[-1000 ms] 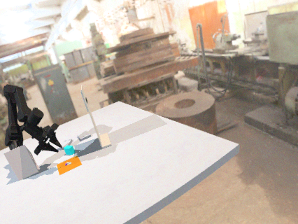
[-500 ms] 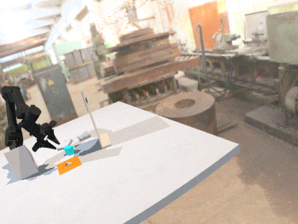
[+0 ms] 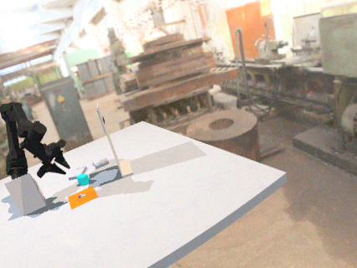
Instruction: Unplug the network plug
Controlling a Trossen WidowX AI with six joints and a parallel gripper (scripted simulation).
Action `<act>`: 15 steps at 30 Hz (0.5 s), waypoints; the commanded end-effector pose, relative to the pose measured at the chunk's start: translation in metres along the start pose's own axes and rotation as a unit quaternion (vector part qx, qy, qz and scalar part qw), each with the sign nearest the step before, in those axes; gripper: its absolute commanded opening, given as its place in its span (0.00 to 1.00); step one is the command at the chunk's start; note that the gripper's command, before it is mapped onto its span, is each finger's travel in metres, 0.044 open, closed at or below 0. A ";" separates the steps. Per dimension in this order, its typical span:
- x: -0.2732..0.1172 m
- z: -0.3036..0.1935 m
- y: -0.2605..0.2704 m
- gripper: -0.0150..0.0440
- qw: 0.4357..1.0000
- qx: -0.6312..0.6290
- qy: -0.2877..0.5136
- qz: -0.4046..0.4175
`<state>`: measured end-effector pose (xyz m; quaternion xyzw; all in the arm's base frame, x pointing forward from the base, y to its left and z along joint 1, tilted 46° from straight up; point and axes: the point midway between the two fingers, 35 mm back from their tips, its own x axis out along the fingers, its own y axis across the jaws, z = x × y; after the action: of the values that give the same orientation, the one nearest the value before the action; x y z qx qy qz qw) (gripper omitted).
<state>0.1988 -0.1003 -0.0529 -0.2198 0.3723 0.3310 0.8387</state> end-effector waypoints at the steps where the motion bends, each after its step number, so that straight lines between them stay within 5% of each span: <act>1: -0.011 -0.001 -0.012 0.52 1.000 -0.004 0.001 -0.004; 15: -0.051 0.000 -0.039 0.52 1.000 -0.008 0.001 0.000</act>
<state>0.2016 -0.1375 -0.0194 -0.2223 0.3705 0.3318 0.8386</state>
